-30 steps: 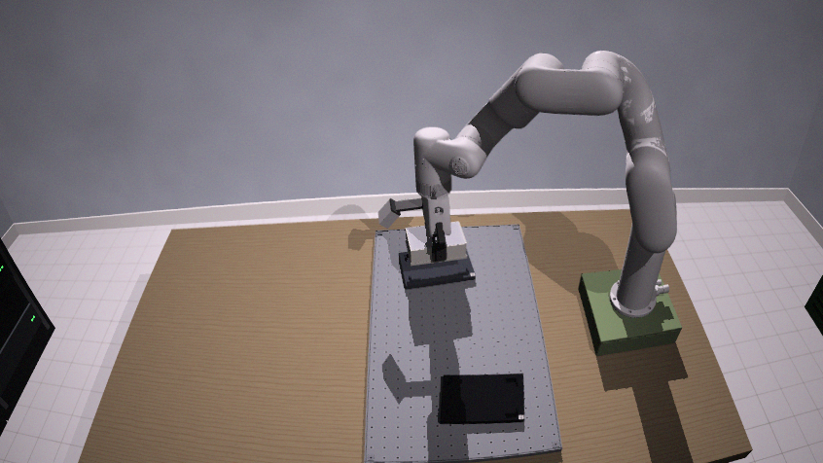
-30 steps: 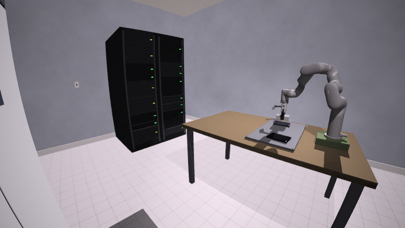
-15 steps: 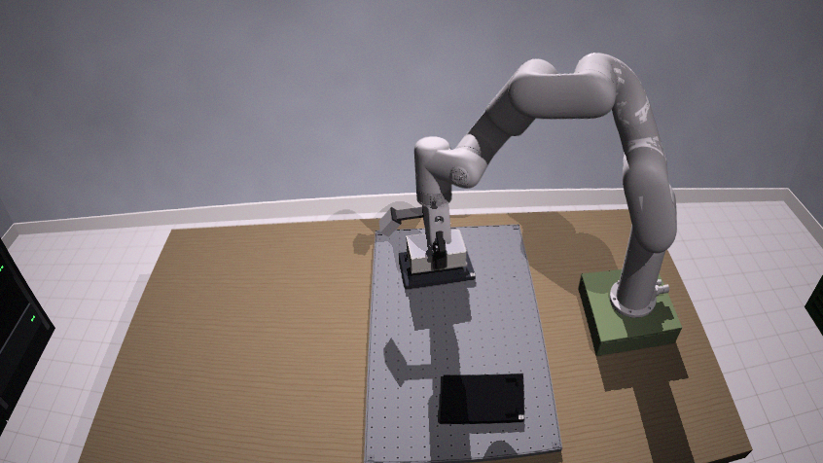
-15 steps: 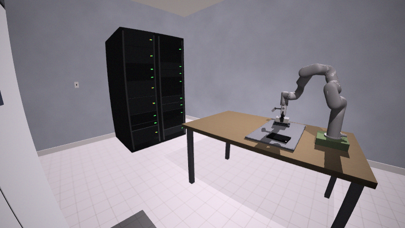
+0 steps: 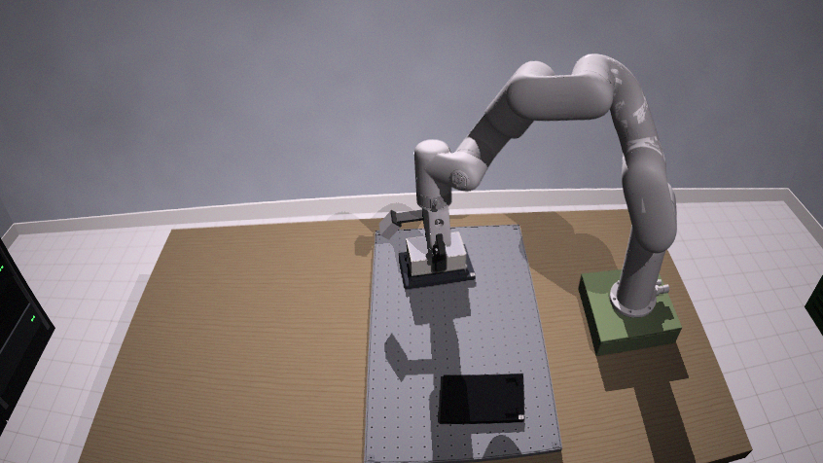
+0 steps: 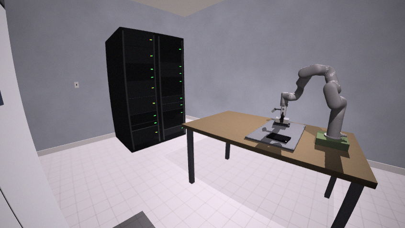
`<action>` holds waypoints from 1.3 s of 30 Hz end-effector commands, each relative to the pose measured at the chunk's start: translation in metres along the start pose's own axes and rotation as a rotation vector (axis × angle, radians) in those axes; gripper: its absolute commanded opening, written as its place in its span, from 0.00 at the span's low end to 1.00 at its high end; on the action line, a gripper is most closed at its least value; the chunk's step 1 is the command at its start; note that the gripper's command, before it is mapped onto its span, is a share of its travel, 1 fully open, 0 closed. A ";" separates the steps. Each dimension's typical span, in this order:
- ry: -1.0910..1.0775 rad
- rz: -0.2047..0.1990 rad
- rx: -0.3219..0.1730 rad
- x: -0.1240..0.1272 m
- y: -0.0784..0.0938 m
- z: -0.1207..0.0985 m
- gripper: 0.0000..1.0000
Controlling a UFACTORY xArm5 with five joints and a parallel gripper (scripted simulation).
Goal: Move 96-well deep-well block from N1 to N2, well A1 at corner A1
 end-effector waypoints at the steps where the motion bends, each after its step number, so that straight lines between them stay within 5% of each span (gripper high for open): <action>1: 0.000 -0.002 0.003 0.001 -0.001 0.001 0.00; 39: 0.000 -0.002 0.003 0.001 0.003 0.001 0.00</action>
Point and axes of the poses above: the point where the finger pads meet when closed, its own y axis out along the fingers, its own x axis across the jaws, z = x × y, the point moved 4 cm from there along -y, back along the fingers, and after that the axes turned 1 degree about y, right-handed, at the moved point
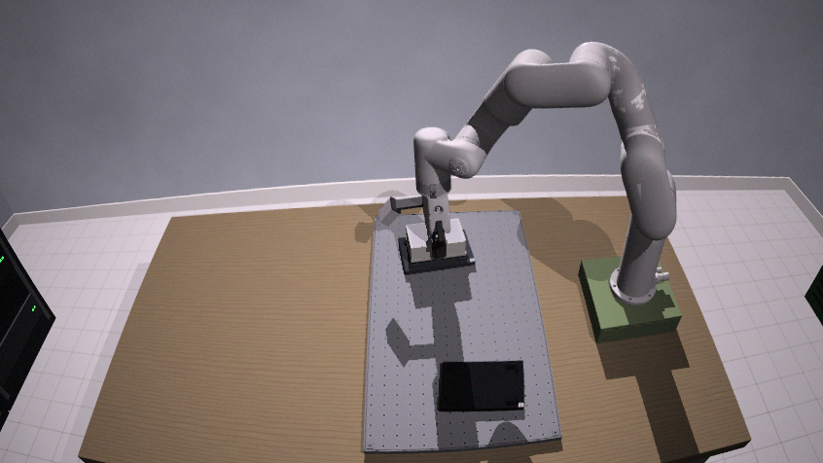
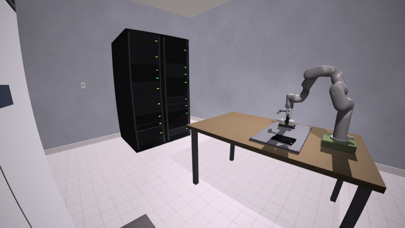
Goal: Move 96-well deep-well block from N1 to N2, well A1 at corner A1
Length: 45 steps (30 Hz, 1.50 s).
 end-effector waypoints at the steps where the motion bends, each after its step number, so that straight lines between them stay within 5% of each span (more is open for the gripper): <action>1: 0.000 -0.002 0.003 0.001 -0.001 0.001 0.00; 45: 0.000 -0.002 0.003 0.001 0.006 0.001 0.00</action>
Point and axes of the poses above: the point where the finger pads meet when closed, its own y axis out along the fingers, its own x axis across the jaws, z = x × y, the point moved 4 cm from there along -y, back along the fingers, and after that the axes turned 1 degree about y, right-handed, at the moved point
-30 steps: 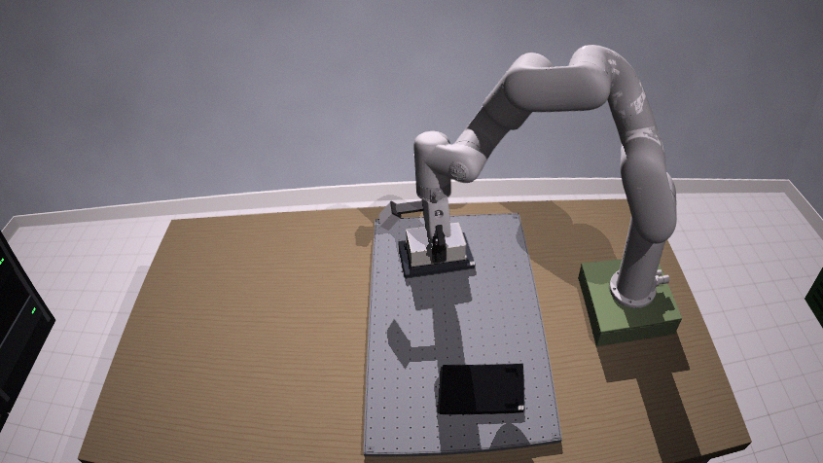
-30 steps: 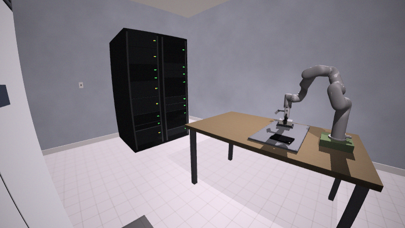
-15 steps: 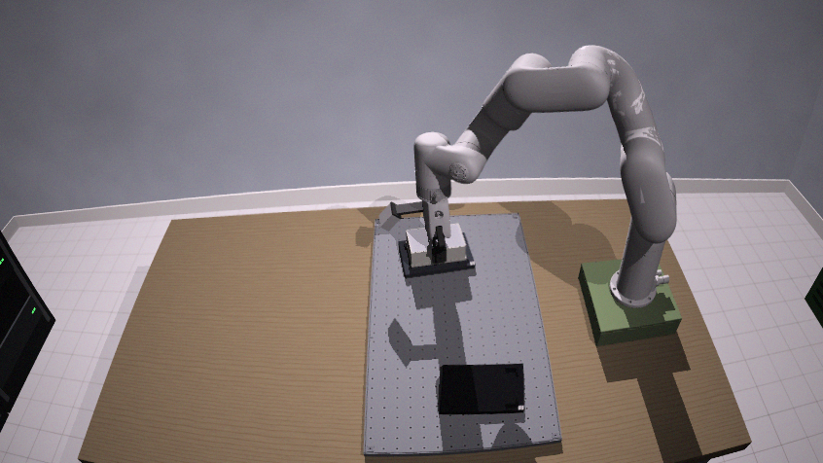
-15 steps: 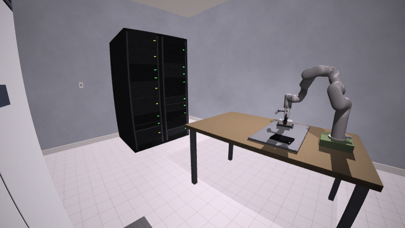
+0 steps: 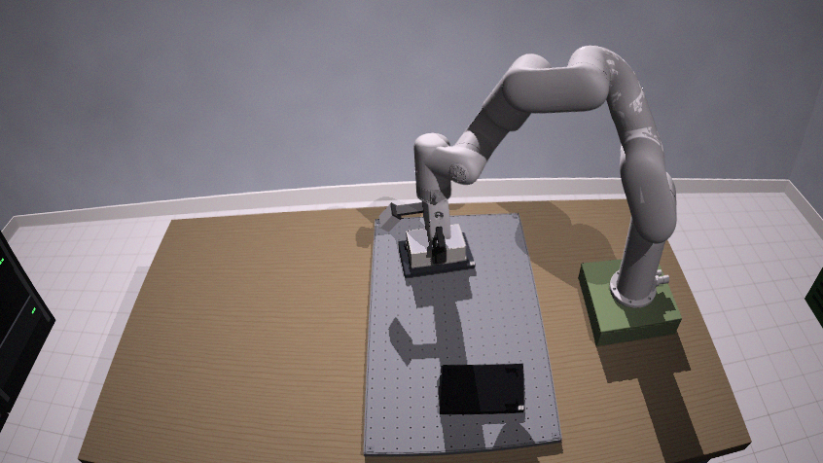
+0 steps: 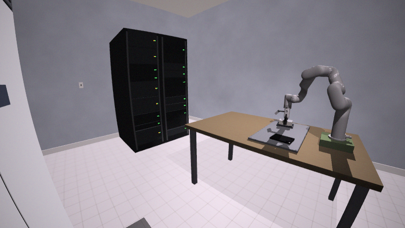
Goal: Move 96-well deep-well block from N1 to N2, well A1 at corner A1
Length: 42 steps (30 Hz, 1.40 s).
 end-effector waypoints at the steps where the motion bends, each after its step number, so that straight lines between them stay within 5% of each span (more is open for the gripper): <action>1: 0.000 -0.002 0.004 0.001 -0.001 0.001 0.00; 2: 0.000 -0.002 0.004 0.001 -0.001 0.001 1.00; 36: 0.000 -0.002 0.004 0.001 -0.001 0.001 1.00; 42: 0.000 -0.002 0.004 0.001 -0.017 0.001 1.00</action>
Point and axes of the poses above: the point where the finger pads meet when closed, its own y axis out along the fingers, its own x axis across the jaws, z = x × y, the point moved 4 cm from there along -y, back along the fingers, and after that the axes turned 1 degree about y, right-handed, at the moved point
